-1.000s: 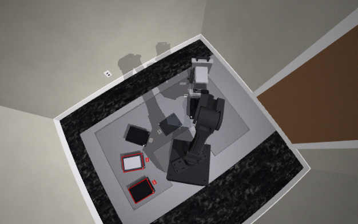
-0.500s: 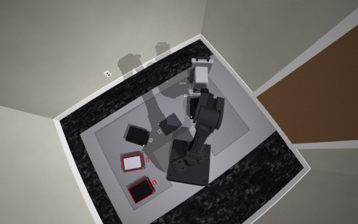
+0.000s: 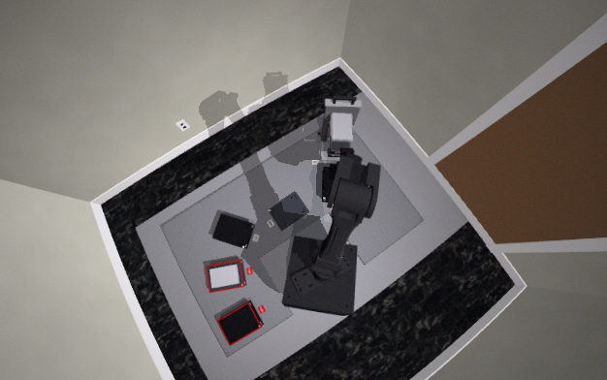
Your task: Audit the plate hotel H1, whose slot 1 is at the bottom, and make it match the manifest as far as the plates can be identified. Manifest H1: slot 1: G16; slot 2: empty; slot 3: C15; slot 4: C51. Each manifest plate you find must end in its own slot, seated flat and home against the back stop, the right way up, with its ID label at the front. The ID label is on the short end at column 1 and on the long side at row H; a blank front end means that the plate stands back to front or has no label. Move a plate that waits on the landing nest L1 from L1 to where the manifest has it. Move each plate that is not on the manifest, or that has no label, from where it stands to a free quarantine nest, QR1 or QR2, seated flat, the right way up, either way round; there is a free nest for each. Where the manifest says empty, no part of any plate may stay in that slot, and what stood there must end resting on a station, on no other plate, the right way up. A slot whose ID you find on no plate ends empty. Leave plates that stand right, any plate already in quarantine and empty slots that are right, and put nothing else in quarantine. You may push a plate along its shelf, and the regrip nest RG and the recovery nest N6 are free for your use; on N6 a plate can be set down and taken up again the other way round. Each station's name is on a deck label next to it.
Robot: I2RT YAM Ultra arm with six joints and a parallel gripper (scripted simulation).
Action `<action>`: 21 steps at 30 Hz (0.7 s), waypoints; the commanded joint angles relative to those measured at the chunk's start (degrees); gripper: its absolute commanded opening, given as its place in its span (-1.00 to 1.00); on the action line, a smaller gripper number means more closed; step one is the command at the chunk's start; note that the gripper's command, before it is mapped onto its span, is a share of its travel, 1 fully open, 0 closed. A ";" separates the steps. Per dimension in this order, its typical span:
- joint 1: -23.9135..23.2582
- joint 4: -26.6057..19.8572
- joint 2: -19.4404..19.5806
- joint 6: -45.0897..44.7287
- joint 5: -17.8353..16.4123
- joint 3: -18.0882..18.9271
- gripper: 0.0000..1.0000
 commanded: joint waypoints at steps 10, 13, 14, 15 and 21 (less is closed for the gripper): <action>0.28 -0.96 0.20 0.19 0.28 1.98 -1.00; 0.37 -1.25 0.37 0.24 0.36 2.46 -1.00; 0.41 -1.34 0.43 0.26 0.39 2.62 -1.00; 0.44 -1.44 0.49 0.27 0.42 2.77 -1.00; 0.56 -1.81 0.73 0.33 0.52 3.41 -1.00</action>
